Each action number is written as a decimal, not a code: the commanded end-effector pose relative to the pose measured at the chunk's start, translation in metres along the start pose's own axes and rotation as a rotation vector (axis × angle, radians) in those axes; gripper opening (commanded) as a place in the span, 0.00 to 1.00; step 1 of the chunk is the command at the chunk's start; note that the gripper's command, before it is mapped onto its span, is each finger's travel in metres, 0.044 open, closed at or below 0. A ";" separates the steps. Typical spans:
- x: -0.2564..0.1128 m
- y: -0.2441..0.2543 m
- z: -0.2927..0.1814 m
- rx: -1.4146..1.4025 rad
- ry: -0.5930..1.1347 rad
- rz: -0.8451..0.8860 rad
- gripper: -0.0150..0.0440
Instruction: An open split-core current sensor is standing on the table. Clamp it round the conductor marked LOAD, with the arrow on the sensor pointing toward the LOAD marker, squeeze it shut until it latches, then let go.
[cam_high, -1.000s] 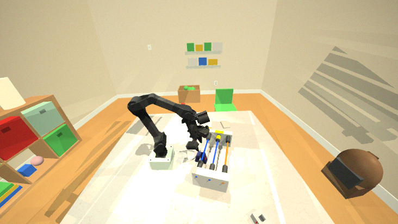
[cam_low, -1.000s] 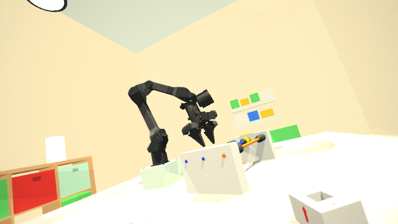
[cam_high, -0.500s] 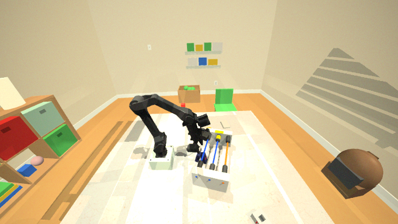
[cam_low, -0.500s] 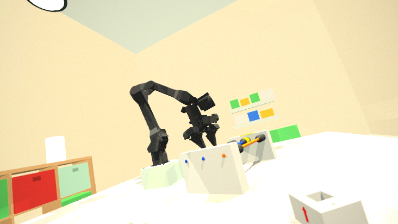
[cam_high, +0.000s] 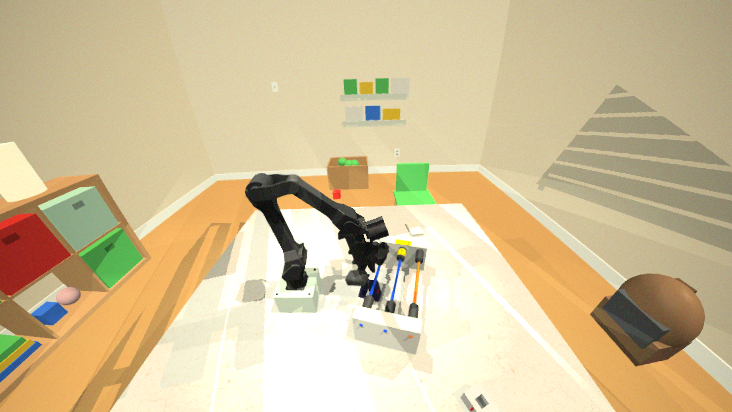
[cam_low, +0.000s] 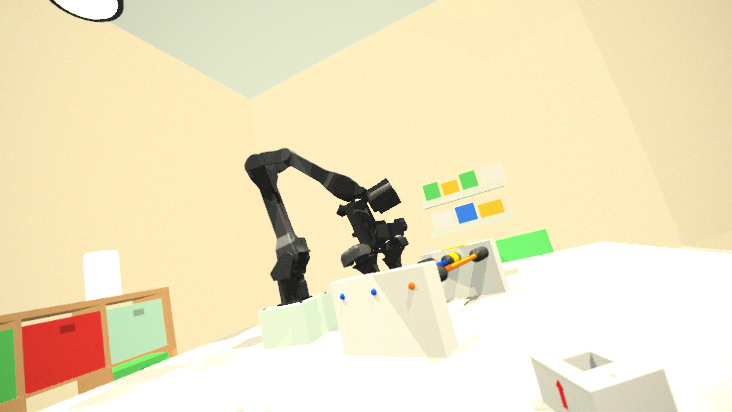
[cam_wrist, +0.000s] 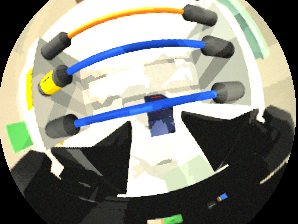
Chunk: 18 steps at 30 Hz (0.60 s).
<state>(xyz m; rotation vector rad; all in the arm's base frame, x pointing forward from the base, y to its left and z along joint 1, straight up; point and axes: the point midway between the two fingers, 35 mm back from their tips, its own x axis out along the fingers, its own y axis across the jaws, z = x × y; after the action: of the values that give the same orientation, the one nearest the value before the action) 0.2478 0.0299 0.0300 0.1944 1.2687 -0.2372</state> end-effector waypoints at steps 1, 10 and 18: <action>0.009 -0.001 -0.003 -0.005 0.009 -0.005 0.81; 0.013 -0.001 -0.002 0.000 0.001 -0.003 0.76; 0.013 -0.001 -0.002 0.000 0.001 -0.003 0.64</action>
<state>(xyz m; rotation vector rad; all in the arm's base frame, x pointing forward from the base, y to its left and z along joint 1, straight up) 0.2495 0.0280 0.0163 0.1919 1.2710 -0.2403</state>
